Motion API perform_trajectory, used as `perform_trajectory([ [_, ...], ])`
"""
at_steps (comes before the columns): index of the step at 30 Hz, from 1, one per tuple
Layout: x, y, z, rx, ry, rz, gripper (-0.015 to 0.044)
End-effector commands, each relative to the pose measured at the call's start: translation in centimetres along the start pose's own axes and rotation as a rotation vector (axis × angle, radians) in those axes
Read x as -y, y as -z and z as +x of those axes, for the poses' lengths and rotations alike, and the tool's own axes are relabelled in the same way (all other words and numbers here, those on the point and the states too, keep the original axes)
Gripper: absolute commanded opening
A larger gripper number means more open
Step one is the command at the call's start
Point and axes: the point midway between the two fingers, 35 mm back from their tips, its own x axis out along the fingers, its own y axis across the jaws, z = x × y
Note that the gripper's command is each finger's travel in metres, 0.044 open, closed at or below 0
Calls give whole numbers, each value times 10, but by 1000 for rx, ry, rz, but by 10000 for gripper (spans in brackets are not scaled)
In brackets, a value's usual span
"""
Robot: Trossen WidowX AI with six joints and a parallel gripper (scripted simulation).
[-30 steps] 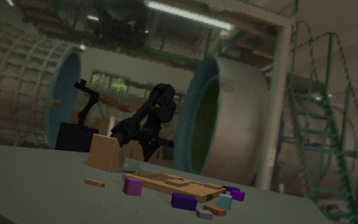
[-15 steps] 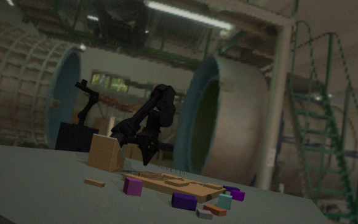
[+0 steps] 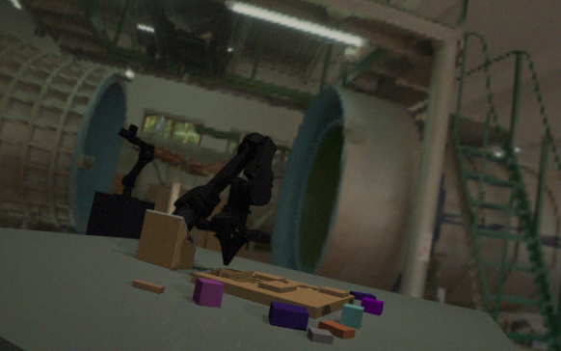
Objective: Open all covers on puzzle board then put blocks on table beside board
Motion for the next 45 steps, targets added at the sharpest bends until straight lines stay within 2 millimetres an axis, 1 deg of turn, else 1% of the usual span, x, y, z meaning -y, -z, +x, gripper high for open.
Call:
perform_trajectory([
  [1, 1, 1, 5, -8, -1, 5, 0],
  [12, 2, 2, 15, -10, 0, 5, 0],
  [15, 1, 3, 15, -10, 0, 5, 0],
  [32, -18, 9, 16, -11, -1, 4, 0],
  [37, -21, 9, 16, -11, -1, 4, 0],
  [45, -31, 9, 16, -11, -2, 3, 0],
])
